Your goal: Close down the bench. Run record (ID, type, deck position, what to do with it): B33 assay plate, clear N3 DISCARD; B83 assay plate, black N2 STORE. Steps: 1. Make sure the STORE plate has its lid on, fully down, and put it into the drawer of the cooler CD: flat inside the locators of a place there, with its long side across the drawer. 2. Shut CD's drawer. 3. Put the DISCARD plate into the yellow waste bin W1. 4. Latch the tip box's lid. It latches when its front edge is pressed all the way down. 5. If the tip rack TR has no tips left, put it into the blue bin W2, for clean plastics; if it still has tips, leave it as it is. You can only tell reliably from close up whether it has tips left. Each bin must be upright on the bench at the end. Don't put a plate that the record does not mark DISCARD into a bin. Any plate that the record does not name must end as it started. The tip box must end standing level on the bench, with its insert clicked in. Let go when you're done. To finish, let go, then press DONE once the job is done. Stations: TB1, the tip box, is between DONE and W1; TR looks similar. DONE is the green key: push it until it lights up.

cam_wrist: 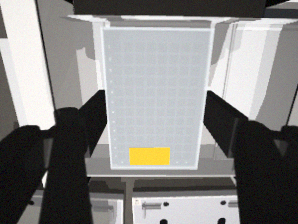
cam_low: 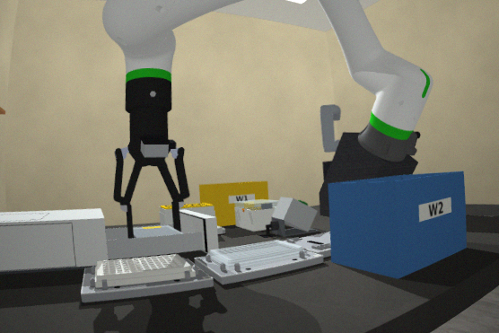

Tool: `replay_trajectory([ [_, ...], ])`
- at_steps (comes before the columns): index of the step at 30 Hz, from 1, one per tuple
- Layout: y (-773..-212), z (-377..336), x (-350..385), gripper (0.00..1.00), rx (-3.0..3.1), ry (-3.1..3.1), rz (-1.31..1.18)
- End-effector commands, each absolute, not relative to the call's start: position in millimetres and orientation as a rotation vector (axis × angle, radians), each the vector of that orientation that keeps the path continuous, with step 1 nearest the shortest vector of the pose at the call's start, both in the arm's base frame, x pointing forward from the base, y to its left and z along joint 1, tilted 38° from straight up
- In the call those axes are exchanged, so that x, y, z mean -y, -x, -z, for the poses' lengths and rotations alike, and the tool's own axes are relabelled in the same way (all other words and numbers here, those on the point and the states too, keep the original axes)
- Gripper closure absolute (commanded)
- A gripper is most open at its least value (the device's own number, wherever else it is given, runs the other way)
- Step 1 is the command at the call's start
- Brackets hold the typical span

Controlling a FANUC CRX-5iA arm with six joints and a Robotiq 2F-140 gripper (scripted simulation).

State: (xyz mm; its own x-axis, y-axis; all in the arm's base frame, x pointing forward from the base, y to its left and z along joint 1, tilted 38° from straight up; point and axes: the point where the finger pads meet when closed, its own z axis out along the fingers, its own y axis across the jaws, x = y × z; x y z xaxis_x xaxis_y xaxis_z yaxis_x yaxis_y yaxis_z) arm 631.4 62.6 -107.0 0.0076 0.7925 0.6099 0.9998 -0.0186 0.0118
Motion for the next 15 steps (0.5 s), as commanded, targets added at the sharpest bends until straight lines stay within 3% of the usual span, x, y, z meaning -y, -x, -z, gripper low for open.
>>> replay_trajectory([
  [1,-632.0,107.3,-62.6,0.9,1.837,1.864,0.647],
  [15,-632.1,110.5,-65.0,0.9,1.837,1.864,0.647],
])
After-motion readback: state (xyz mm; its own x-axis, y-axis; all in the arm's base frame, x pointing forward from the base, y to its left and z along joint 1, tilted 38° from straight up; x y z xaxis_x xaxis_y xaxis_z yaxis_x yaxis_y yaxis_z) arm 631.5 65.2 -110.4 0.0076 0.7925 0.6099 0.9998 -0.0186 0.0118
